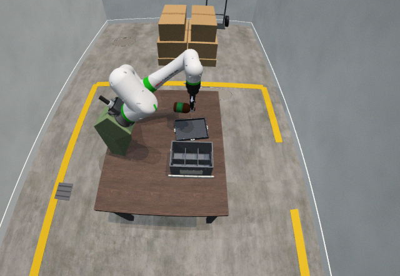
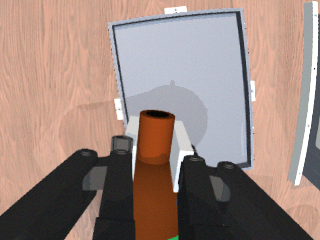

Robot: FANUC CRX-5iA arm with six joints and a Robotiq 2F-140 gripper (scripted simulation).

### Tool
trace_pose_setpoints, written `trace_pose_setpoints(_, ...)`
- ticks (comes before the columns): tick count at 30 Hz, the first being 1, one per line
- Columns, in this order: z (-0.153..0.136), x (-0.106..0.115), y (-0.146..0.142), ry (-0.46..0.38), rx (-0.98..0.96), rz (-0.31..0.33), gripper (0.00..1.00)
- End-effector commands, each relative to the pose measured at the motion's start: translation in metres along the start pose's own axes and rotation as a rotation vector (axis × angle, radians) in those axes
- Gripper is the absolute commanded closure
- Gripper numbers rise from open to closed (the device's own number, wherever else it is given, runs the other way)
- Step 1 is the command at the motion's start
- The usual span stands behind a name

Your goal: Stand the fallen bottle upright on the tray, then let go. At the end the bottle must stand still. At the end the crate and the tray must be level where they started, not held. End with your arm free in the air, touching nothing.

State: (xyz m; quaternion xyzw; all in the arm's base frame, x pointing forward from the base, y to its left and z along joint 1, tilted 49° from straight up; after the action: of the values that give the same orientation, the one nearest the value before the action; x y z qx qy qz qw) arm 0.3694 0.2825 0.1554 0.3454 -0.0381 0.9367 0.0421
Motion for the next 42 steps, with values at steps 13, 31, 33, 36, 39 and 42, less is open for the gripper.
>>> trace_pose_setpoints(13, 0.0, 0.0002, 0.0, 0.0, -0.032, 0.0, 1.0)
trace_pose_setpoints(31, 0.0, 0.0002, 0.0, 0.0, -0.247, 0.0, 1.0)
trace_pose_setpoints(33, 0.0, 0.0002, 0.0, 0.0, -0.257, 0.0, 1.0)
trace_pose_setpoints(36, 0.0, 0.0002, 0.0, 0.0, -0.262, 0.0, 1.0)
trace_pose_setpoints(39, 0.0, 0.0002, 0.0, 0.0, -0.262, 0.0, 1.0)
trace_pose_setpoints(42, 0.0, 0.0002, 0.0, 0.0, -0.262, 0.0, 1.0)
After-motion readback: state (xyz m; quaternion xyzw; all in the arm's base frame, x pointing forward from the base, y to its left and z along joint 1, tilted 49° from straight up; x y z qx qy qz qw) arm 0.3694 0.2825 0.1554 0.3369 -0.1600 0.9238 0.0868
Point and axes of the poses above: the point where the finger pads meet when closed, its own x axis back along the fingers, its own y axis across the jaws, z = x × y, the point moved 4 cm from there along x, back along the fingers, and after that the axes turned 7 degrees about -x, right-handed, at the moved point
